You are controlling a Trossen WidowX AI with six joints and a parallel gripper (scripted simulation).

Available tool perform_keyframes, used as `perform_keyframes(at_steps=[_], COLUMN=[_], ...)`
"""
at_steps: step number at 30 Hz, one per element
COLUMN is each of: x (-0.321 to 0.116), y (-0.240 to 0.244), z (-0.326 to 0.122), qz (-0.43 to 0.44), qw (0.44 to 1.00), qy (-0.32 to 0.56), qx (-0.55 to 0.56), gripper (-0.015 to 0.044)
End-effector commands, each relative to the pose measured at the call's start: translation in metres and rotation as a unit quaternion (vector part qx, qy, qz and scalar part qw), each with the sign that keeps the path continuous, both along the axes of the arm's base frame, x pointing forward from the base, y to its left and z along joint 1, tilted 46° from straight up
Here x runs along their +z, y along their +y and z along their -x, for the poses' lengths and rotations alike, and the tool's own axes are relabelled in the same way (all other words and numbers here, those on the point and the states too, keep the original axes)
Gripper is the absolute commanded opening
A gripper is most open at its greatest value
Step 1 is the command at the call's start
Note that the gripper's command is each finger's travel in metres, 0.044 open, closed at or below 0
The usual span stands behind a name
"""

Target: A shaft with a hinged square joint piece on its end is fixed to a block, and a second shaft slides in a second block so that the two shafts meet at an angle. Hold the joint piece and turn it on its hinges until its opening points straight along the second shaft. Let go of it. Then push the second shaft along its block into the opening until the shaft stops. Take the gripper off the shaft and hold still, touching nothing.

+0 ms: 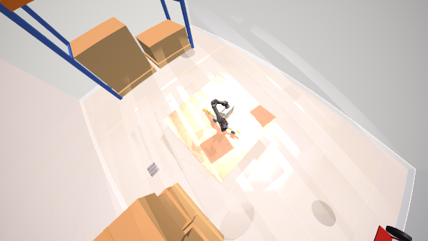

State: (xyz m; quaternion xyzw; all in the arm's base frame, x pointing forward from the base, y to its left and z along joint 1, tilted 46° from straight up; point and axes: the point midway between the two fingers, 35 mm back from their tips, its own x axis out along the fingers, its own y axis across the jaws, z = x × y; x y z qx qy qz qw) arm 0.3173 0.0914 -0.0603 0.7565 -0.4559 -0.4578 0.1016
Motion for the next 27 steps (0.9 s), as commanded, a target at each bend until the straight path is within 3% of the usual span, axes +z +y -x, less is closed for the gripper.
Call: perform_keyframes(at_steps=[1, 13, 19, 27], x=[-0.0002, 0.0, 0.0, 0.0005], y=[-0.0004, 0.0, 0.0, -0.0019], z=[-0.0004, 0.0, 0.0, 0.0006], qz=[0.001, 0.0, 0.0, -0.007], qw=[1.0, 1.0, 1.0, 1.0], qy=[0.0, 0.0, 0.0, -0.008], qx=[0.001, 0.0, 0.0, -0.021], gripper=[0.0182, 0.0147, 0.0, 0.0])
